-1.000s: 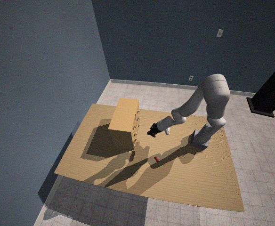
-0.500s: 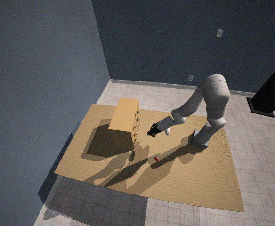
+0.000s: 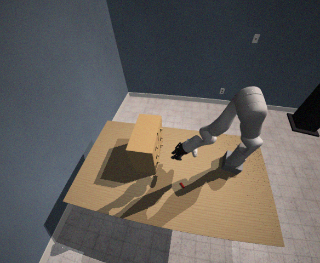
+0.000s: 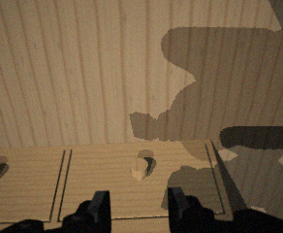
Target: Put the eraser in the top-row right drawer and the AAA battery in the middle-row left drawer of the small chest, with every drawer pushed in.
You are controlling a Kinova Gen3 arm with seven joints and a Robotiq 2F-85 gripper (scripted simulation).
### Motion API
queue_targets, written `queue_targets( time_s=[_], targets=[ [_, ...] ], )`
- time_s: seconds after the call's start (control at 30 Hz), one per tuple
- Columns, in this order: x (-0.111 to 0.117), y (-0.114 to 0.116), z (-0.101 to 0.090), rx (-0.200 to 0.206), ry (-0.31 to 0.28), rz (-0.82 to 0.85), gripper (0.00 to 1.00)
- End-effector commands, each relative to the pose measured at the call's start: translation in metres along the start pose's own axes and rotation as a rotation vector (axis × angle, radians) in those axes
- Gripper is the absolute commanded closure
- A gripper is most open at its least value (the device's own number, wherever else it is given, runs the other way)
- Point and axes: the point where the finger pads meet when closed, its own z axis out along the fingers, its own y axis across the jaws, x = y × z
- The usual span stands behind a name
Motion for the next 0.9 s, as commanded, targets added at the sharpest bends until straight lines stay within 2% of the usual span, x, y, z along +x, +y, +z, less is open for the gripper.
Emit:
queue_targets(
  time_s=[0.0, 0.4, 0.87],
  targets=[
    [-0.001, 0.0, 0.0, 0.0, -0.001, 0.0, 0.67],
    [-0.004, 0.0, 0.004, 0.0, -0.001, 0.0, 0.67],
    [-0.03, 0.0, 0.038, 0.0, -0.001, 0.0, 0.67]
  ],
)
